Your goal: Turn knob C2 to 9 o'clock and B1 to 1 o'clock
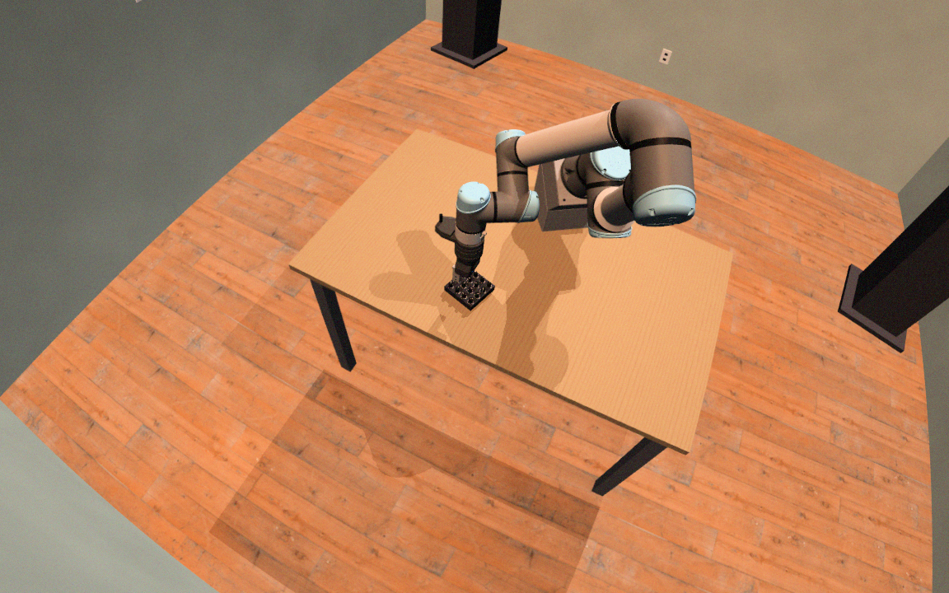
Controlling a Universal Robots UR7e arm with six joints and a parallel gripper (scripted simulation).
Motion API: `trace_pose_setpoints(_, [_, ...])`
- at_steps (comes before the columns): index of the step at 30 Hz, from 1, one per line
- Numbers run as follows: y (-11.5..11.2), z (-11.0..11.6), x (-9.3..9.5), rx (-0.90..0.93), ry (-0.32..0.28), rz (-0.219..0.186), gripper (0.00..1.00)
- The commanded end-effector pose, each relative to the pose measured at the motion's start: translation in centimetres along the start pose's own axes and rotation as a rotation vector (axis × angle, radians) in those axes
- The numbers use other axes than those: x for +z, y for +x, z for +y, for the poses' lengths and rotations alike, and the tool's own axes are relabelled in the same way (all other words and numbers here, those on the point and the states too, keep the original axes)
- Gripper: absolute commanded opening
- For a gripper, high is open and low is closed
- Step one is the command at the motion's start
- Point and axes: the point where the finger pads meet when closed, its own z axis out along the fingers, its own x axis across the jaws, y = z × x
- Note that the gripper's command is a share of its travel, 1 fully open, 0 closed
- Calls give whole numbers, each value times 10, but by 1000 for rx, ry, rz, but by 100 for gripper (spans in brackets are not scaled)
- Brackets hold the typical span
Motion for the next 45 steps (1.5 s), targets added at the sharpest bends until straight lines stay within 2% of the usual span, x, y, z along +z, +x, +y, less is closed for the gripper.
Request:
trace_pose_setpoints(1, [0,0,0,0,1,-1,46])
trace_pose_setpoints(16, [-1,0,7,0,1,0,46])
trace_pose_setpoints(45, [-1,-1,40,0,1,0,46])
